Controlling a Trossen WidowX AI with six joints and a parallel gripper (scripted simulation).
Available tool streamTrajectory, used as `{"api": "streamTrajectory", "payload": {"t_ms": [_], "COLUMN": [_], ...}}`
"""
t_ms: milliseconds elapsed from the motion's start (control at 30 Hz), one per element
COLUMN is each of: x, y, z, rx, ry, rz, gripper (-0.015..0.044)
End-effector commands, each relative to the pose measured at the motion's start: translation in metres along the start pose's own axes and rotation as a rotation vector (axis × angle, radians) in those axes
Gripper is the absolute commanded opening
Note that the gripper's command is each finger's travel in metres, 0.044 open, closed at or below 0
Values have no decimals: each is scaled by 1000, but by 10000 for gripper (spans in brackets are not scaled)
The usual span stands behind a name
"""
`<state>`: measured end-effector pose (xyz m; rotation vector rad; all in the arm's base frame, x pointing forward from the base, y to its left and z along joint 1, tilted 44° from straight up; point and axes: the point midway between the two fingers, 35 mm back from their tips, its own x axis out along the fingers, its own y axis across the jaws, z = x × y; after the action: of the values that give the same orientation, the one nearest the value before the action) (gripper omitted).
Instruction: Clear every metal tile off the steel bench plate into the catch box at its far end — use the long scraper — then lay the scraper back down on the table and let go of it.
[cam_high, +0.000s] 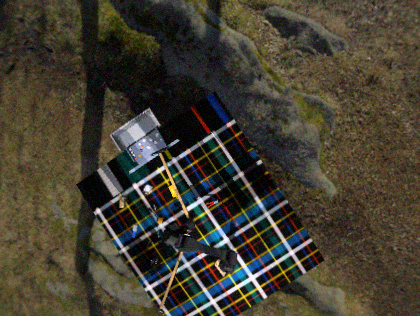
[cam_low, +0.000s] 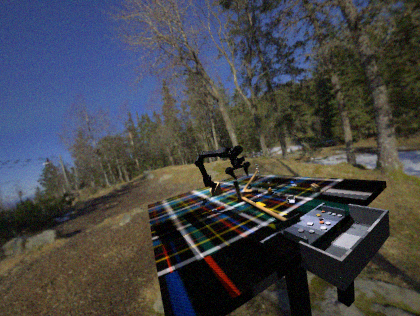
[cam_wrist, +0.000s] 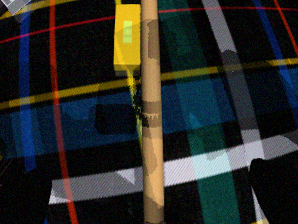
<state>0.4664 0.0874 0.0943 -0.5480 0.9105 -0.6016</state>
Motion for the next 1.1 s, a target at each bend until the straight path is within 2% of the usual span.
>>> {"api": "streamTrajectory", "payload": {"t_ms": [0,1067], "x": [-6,-62], "y": [1,0], "z": [-11,-88], "rx": [-4,0], "ry": [-4,-97], "rz": [-7,-8], "gripper": [440,440]}}
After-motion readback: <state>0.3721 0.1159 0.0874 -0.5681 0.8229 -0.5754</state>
